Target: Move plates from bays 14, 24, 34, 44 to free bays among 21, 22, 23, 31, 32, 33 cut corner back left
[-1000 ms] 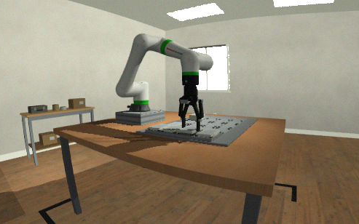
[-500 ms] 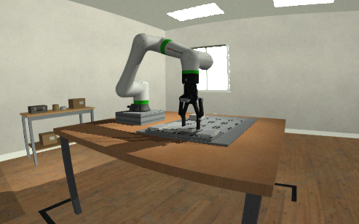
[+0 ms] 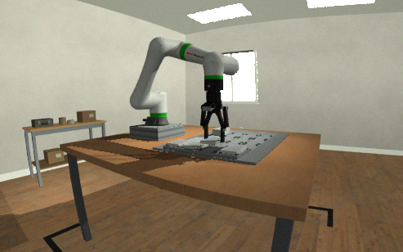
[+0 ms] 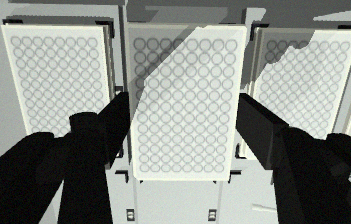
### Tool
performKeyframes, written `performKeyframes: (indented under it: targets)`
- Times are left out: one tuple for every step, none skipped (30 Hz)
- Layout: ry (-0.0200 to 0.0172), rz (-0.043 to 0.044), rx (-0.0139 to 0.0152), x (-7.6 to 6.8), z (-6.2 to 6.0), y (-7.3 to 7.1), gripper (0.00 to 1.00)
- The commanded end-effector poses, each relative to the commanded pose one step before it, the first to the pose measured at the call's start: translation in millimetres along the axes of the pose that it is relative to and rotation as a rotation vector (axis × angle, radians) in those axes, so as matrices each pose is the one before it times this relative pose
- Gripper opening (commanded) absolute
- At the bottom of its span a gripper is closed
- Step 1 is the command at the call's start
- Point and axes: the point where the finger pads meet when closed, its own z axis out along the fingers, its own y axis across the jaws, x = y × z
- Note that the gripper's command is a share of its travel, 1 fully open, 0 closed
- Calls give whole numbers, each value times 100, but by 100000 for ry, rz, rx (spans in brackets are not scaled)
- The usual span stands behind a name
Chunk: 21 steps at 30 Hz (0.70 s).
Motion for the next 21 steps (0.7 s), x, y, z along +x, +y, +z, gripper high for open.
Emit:
performKeyframes:
  targets:
    - [112,-18,227,37,-593,-68,10]
    - [0,0,0,0,-133,1,10]
    - [-2,0,-4,2,-140,-6,10]
    - [0,0,0,0,-133,0,10]
    - [0,0,0,0,-133,0,10]
    - [0,0,0,0,-133,0,10]
    - [0,0,0,0,-133,0,10]
    - [0,0,0,0,-133,0,10]
    - [0,0,0,0,-133,0,10]
    - [0,0,0,0,-133,0,10]
    - [0,0,0,0,-133,0,10]
    - [0,0,0,0,-133,0,10]
    - [0,0,0,0,0,0,10]
    - [0,0,0,0,0,0,10]
    - [1,0,2,-1,-115,3,10]
    - [0,0,-1,0,-1,-1,10]
    - [0,0,-1,0,-1,-1,10]
    - [0,0,0,0,-1,-1,10]
    - [0,0,0,0,0,0,10]
    - [0,0,0,0,0,0,10]
    - [-4,58,-3,-254,17,49,10]
